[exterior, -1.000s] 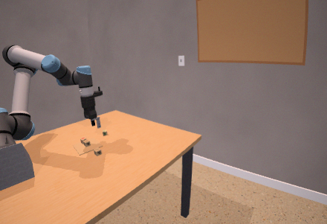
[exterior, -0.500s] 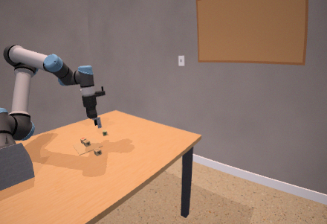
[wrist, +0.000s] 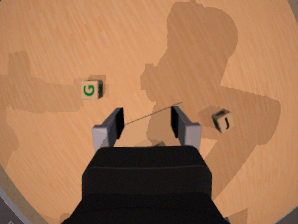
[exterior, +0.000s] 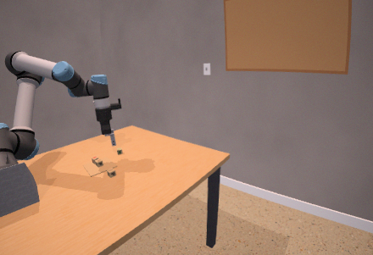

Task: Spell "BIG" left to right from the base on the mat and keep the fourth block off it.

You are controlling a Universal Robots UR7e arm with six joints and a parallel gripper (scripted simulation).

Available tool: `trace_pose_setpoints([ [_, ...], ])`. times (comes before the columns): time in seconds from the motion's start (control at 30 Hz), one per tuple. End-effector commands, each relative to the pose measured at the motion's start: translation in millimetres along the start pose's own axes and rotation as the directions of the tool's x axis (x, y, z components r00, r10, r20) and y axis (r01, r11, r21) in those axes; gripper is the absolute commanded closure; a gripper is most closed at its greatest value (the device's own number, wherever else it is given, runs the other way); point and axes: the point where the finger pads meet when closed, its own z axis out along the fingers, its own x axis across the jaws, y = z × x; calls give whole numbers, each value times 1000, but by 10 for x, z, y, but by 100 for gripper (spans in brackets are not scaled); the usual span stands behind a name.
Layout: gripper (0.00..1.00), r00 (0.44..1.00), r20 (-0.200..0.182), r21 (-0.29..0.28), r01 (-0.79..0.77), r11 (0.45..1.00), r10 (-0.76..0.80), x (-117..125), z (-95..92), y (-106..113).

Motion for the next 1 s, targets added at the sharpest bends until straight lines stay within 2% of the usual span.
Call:
trace_pose_setpoints([
  [0.0, 0, 995, 1, -1, -99, 995, 99, -1, 3, -30],
  [0.07, 0, 985, 1, -1, -174, 985, 174, -1, 3, -47],
  [0.5, 0, 910, 0, -1, -415, 910, 415, -3, 4, -94],
  [0.57, 0, 910, 0, -1, -415, 910, 415, -3, 4, -94],
  [0.97, 0, 767, 0, -1, -642, 767, 642, -14, 7, -127],
])
